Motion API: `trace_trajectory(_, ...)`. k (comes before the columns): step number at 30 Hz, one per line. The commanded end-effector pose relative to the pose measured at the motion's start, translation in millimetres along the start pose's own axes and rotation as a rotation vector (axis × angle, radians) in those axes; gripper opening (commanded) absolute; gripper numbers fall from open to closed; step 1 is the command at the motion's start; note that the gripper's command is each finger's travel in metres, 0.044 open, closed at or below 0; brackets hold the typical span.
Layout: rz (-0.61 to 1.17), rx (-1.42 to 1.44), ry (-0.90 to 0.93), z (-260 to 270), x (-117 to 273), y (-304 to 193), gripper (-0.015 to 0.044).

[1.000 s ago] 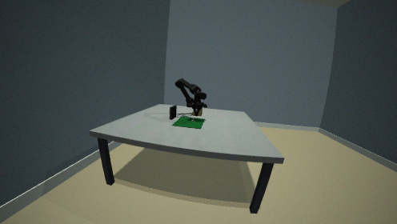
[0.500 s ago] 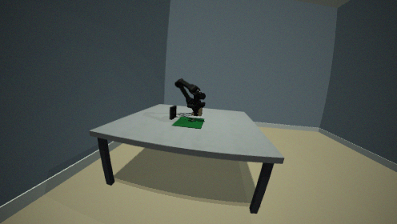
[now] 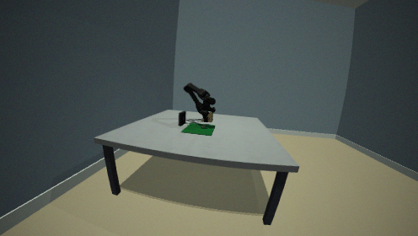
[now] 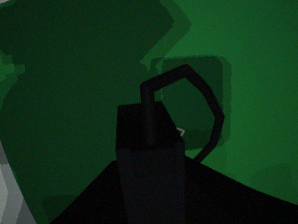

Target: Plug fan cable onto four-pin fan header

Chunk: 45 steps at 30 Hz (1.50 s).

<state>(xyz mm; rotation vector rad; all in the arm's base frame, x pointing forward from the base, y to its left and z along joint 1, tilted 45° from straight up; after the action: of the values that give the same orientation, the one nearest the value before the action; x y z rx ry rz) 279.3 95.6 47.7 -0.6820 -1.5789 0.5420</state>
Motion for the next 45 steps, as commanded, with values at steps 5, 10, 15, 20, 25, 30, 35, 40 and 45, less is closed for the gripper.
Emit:
trace_trajectory(5, 0.003, 0.258, -0.002, -2.2, 0.4, -3.5, 0.0000)
trace_trajectory(10, 0.003, 0.433, -0.002, -3.5, 0.3, -5.5, 0.0000)
trace_trajectory(15, 0.003, 0.607, -0.001, -4.7, 0.2, -7.5, 0.0000)
trace_trajectory(20, 0.004, 0.778, -0.001, -5.9, -0.2, -9.5, 0.0000)
trace_trajectory(25, 0.005, 1.065, 0.000, -7.9, -1.1, -13.0, 0.0000)
trace_trajectory(30, 0.005, 1.077, 0.000, -8.0, -1.1, -13.1, 0.0000)
trace_trajectory(35, 0.005, 1.092, 0.000, -12.9, 1.3, -15.9, 0.0000)
trace_trajectory(40, 0.005, 1.092, 0.000, -12.9, 1.3, -15.9, 0.0000)
trace_trajectory(45, 0.005, 1.089, 0.000, -14.6, 1.6, -16.5, 0.0000)
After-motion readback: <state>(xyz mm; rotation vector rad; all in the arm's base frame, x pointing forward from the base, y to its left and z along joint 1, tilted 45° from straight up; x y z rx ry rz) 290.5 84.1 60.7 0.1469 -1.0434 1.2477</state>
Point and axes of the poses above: the point midway between the two fingers, 35 mm back from their tips, its own x axis back along the fingers, its own z axis across the jaws, y = z × x, the point moved 5 cm from there along x, back along the fingers, and after that the axes turned 3 degrees about -x, right-handed, at the moved point
